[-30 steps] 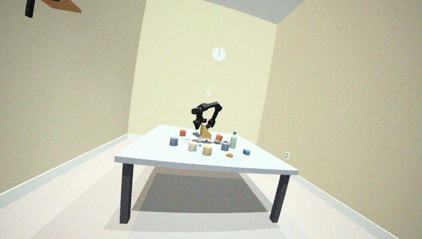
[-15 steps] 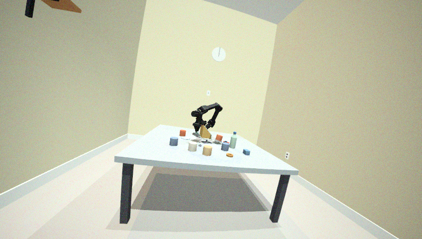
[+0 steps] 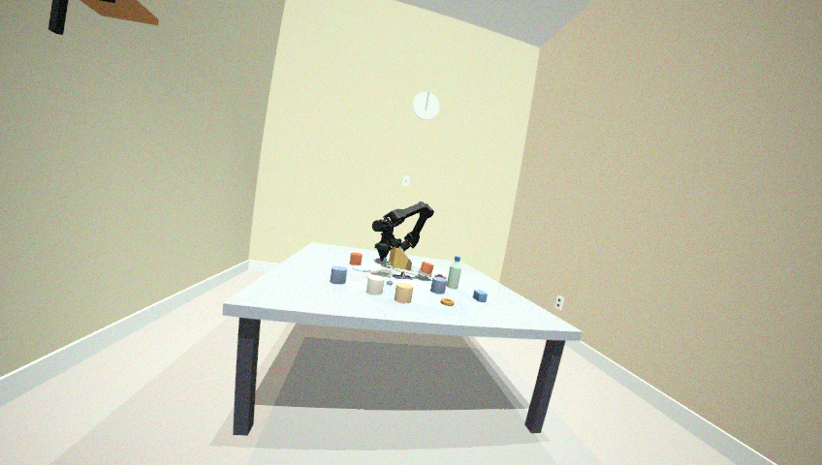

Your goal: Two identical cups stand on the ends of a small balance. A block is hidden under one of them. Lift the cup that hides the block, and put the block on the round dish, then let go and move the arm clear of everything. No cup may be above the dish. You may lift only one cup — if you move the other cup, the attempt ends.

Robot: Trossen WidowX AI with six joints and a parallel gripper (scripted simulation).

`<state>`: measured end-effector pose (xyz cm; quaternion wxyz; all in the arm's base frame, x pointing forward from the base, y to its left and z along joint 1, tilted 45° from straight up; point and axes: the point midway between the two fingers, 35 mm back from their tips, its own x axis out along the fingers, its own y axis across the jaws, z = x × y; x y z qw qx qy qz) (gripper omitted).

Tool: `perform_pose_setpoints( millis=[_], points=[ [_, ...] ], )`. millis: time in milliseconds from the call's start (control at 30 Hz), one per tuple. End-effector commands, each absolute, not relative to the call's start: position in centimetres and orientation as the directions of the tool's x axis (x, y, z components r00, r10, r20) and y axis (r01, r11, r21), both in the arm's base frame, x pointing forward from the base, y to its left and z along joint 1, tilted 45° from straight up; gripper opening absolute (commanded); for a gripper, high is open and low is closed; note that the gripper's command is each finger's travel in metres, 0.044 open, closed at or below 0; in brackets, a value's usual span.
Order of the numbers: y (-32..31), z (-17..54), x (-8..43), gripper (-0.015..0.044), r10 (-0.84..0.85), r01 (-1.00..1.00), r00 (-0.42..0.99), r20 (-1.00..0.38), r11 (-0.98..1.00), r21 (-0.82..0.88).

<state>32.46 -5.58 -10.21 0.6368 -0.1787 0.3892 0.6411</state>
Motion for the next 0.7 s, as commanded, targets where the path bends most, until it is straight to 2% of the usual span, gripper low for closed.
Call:
perform_pose_setpoints(
  millis=[0, 233, 367, 667],
  points=[
    [-5.4, -10.3, 32.4, 0.0155, 0.682, -0.955, -0.124, -0.72, 0.117, 0.274],
    [-5.4, -10.3, 32.4, 0.0108, 0.682, -0.955, -0.124, -0.72, 0.117, 0.274],
    [-5.9, -9.8, 32.6, 0.0003, 0.682, -0.955, -0.124, -0.721, 0.117, 0.274],
    [-9.5, -6.3, 33.5, 0.0, 0.68, -0.954, -0.124, -0.723, 0.118, 0.274]
  ],
)
